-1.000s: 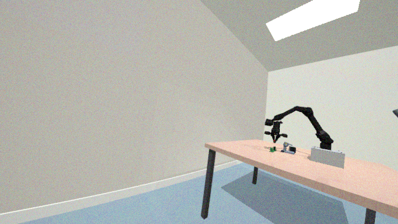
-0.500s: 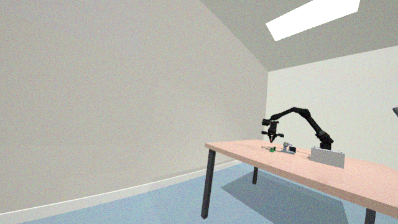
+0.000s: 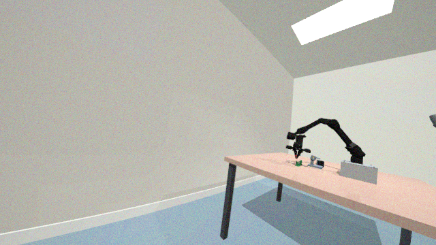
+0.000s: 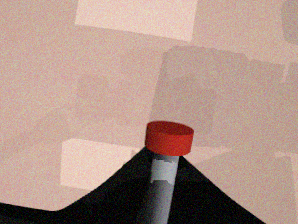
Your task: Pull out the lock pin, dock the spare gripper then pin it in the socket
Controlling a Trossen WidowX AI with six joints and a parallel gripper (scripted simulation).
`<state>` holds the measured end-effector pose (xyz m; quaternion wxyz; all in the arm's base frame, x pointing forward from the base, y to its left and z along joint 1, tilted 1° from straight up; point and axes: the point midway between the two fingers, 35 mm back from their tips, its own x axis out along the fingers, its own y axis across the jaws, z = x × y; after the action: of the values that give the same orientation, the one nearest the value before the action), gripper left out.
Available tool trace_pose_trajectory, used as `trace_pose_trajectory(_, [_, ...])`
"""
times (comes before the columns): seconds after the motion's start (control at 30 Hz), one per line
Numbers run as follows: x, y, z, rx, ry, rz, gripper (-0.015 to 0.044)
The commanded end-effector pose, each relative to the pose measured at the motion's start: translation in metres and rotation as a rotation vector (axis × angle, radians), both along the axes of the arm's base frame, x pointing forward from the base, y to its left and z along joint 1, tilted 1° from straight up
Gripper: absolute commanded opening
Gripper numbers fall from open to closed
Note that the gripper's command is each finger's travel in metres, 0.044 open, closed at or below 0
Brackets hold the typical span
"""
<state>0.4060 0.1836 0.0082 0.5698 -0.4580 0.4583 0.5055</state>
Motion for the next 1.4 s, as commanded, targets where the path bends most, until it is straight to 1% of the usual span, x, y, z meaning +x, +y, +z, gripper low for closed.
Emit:
trace_pose_trajectory(0.0, [-0.001,-0.001,-0.008,-0.001,0.003,-0.003,0.0])
trace_pose_trajectory(0.87, [0.0,-0.001,-0.046,0.013,-0.033,-0.003,0.0])
trace_pose_trajectory(1.37, [0.0,-0.001,-0.047,0.014,-0.034,-0.003,0.0])
